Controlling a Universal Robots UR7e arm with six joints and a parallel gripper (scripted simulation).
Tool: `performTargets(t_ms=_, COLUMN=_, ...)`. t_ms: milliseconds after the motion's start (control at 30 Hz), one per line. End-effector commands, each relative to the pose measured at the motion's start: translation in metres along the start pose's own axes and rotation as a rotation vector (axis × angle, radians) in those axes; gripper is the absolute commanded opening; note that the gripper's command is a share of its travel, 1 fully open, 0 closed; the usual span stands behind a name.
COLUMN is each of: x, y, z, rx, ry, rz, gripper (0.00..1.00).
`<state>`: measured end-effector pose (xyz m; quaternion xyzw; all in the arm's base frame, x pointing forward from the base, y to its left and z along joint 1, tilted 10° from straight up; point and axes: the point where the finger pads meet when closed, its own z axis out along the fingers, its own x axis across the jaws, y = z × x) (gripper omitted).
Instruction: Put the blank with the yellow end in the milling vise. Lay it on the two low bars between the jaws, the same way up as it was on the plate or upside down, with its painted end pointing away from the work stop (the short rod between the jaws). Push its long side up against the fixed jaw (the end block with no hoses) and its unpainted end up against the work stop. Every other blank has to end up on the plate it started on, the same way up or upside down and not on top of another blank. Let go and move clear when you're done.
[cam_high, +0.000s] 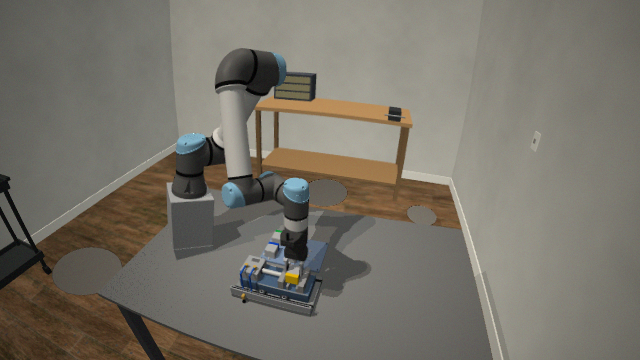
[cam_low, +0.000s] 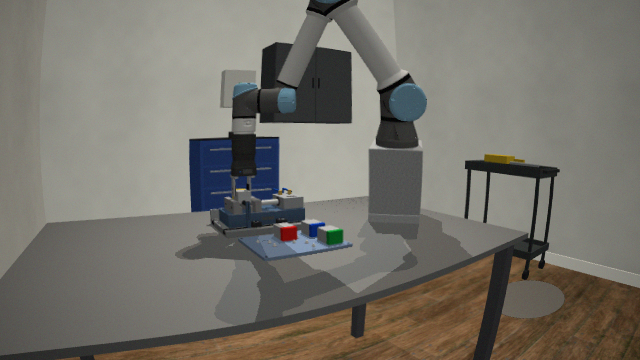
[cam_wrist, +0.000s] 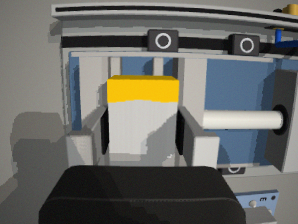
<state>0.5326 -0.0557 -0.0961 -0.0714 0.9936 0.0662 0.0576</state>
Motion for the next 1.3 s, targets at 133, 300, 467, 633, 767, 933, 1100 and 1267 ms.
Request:
performTargets(t_ms=133, x=-0.0005, y=-0.0003, z=0.0012, rx=0.001, ry=-0.001, rz=0.0, gripper=0.0)
performTargets(t_ms=300, x=-0.0005, y=-0.0003, z=0.0017, rx=0.001, ry=-0.001, rz=0.0, gripper=0.0)
performTargets(t_ms=467, x=-0.0005, y=-0.0003, z=0.0017, rx=0.001, ry=-0.001, rz=0.0, gripper=0.0)
performTargets(t_ms=633, x=-0.0012, y=0.0007, z=0.0017, rx=0.001, ry=-0.001, rz=0.0, gripper=0.0)
performTargets(t_ms=767, x=-0.0022, y=0.0023, z=0.0017, rx=0.001, ry=-0.001, rz=0.0, gripper=0.0)
performTargets(t_ms=933, x=-0.0022, y=0.0023, z=0.0017, rx=0.001, ry=-0.001, rz=0.0, gripper=0.0)
performTargets(t_ms=1100, x=-0.0022, y=0.0023, z=0.0017, rx=0.001, ry=-0.001, rz=0.0, gripper=0.0)
performTargets(t_ms=1267, x=-0.0041, y=0.0053, z=0.0018, rx=0.001, ry=-0.001, rz=0.0, gripper=0.0)
